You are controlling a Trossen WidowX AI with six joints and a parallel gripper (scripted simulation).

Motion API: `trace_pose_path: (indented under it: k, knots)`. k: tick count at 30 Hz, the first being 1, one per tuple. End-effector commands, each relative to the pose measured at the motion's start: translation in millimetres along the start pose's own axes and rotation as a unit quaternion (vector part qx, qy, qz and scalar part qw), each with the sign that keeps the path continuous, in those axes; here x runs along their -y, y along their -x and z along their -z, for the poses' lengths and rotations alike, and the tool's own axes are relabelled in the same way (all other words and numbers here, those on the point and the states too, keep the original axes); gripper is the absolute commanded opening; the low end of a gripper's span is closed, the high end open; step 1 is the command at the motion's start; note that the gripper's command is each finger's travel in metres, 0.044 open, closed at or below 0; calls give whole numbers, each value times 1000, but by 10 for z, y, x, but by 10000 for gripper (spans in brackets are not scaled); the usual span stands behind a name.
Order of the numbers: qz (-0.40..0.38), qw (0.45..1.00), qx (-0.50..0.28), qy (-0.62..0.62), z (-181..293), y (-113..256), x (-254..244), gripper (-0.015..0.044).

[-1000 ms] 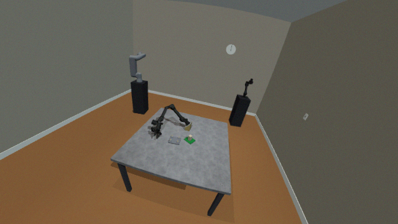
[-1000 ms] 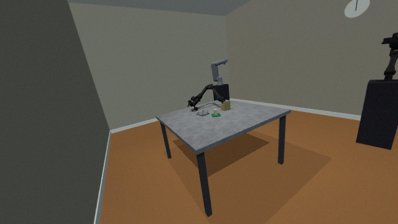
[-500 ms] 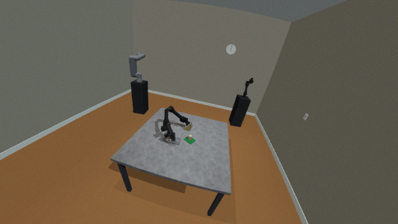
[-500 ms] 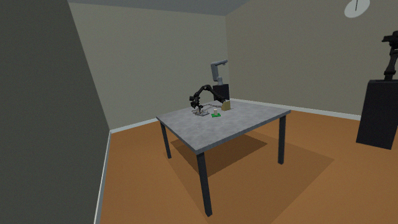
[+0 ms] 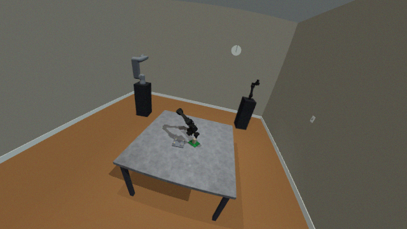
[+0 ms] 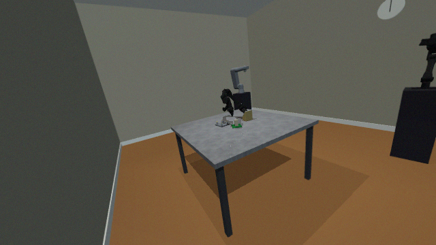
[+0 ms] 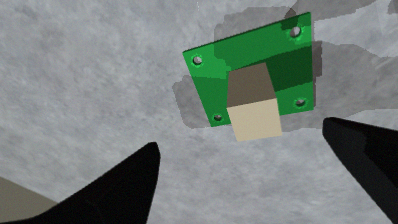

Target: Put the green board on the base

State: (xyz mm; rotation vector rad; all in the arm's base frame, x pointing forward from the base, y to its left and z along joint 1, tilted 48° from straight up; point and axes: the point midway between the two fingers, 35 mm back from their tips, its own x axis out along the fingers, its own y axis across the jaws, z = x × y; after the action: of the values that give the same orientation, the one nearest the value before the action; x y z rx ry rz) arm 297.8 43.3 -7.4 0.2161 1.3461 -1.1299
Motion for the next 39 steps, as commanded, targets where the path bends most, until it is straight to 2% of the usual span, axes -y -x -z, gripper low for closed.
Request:
trace_pose_path:
  k: [1, 11, 16, 39]
  knots:
    - [79, 991, 83, 64, 391, 44, 36, 440]
    - [88, 989, 95, 73, 440, 56, 40, 440]
    - [88, 989, 96, 73, 370, -264, 93, 440]
    - [88, 989, 96, 73, 299, -563, 134, 440]
